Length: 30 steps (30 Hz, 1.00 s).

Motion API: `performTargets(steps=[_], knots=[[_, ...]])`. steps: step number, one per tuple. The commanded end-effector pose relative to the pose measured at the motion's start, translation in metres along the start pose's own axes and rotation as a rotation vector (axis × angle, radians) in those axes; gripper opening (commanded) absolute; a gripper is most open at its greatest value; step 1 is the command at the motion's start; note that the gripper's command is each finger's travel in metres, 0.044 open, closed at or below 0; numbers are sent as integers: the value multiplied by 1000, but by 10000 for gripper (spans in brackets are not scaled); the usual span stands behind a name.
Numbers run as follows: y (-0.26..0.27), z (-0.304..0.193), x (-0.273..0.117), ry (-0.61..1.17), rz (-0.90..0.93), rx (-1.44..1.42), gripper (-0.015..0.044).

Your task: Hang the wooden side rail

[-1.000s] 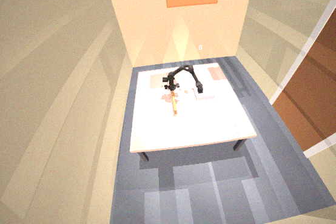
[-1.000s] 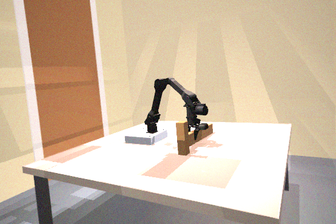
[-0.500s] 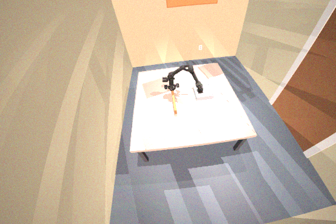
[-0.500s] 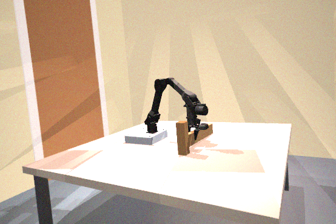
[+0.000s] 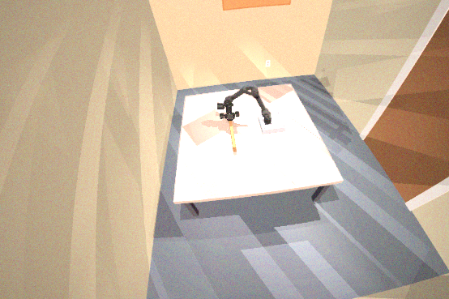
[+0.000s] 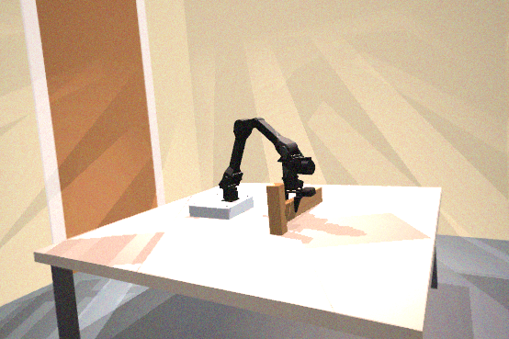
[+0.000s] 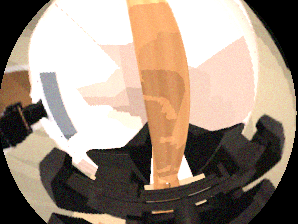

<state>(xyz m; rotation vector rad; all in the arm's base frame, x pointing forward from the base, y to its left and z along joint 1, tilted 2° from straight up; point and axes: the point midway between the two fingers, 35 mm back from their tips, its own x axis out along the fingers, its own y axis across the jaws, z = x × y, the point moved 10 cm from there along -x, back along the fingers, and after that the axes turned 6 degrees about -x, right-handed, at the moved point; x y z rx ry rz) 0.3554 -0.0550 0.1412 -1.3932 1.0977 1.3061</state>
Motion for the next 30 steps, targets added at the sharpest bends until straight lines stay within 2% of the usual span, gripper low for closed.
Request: performTargets(steps=[1,30], knots=[[0,-2,-2,7,-6,-1,0],[0,-4,-5,7,-6,-1,0]])
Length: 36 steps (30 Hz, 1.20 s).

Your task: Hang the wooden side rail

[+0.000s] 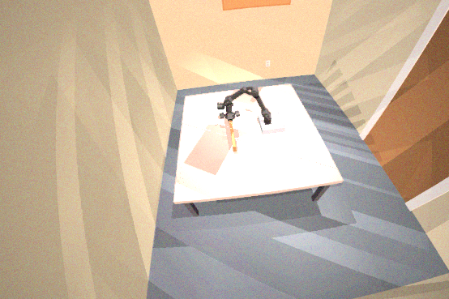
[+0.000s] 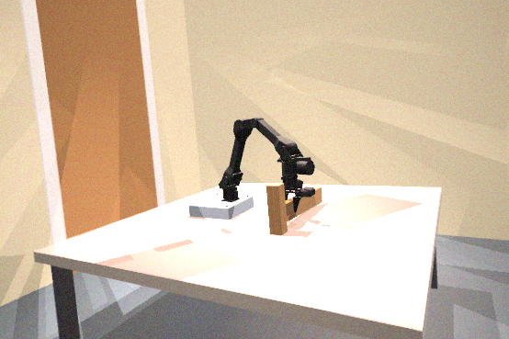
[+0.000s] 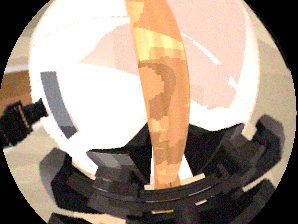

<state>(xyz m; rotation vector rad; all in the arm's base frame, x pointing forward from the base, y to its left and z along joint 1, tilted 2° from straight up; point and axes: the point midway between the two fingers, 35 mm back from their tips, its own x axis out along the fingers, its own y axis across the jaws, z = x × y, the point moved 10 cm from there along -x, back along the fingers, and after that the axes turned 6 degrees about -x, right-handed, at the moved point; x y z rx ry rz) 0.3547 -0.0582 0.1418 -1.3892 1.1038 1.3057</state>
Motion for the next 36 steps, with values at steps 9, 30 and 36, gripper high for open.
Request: performTargets(steps=[9,30,36], knots=[[-2,-2,-4,6,-10,-5,0],[-1,-4,-2,6,-10,-5,0],[-1,-5,-1,7,-10,-5,0]])
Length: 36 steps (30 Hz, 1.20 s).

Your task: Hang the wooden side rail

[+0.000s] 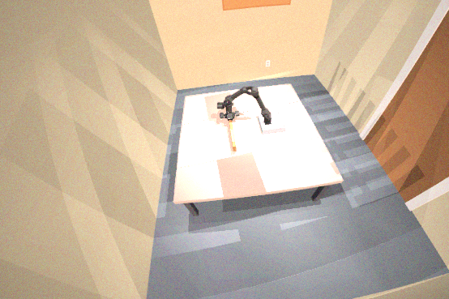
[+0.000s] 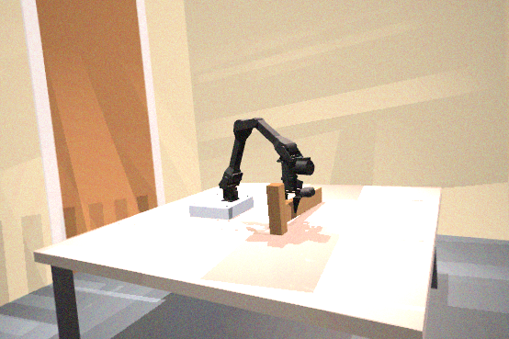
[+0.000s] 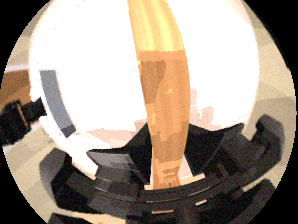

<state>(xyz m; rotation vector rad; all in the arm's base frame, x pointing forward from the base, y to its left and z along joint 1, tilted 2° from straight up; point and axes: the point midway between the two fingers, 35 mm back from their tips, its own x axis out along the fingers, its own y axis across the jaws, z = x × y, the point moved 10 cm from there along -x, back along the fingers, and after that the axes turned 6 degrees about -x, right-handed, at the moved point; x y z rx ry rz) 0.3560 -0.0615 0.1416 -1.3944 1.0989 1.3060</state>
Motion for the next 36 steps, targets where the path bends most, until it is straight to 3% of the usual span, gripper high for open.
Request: performTargets(steps=[1,36], knots=[[0,-2,-2,6,-6,0,0],[-1,-5,-4,6,-6,0,0]])
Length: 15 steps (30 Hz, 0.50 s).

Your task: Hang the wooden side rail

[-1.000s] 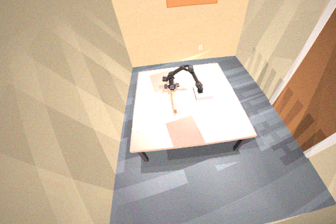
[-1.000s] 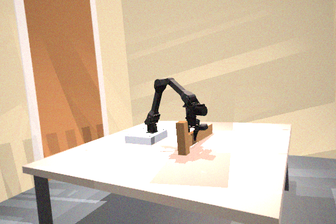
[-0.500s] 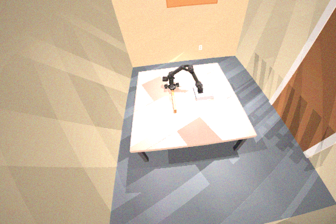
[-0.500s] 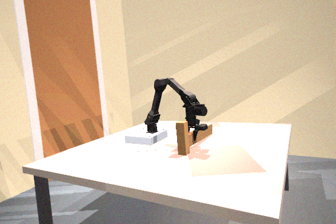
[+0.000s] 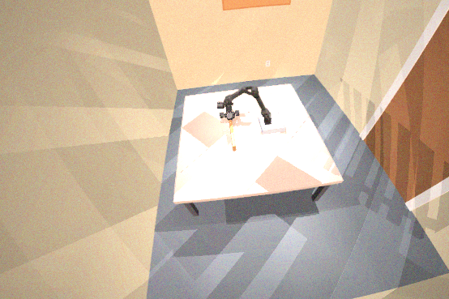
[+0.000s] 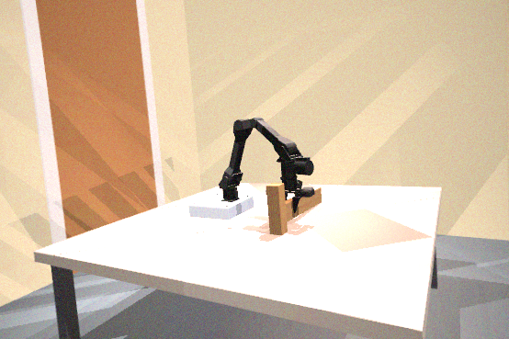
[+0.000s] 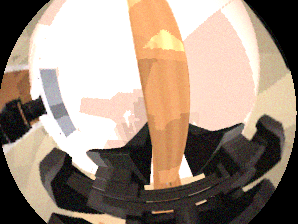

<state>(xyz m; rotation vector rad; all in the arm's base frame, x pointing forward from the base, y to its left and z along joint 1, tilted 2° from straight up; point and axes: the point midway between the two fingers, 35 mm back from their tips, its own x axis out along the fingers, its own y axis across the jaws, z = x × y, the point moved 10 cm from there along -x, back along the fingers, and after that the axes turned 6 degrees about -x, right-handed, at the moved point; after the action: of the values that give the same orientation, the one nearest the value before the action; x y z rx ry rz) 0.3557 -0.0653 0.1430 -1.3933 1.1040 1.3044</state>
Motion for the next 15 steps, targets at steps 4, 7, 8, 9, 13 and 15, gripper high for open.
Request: performTargets(steps=[4,7,8,9,13,15], knots=[[-2,-2,-2,4,-9,-3,0],[-3,-2,-2,4,-9,-3,0],[-3,-2,-2,4,-9,-3,0],[-2,-2,-2,4,-9,-3,0],[-2,-3,-2,4,-9,-3,0],[-2,-3,-2,4,-9,-3,0]])
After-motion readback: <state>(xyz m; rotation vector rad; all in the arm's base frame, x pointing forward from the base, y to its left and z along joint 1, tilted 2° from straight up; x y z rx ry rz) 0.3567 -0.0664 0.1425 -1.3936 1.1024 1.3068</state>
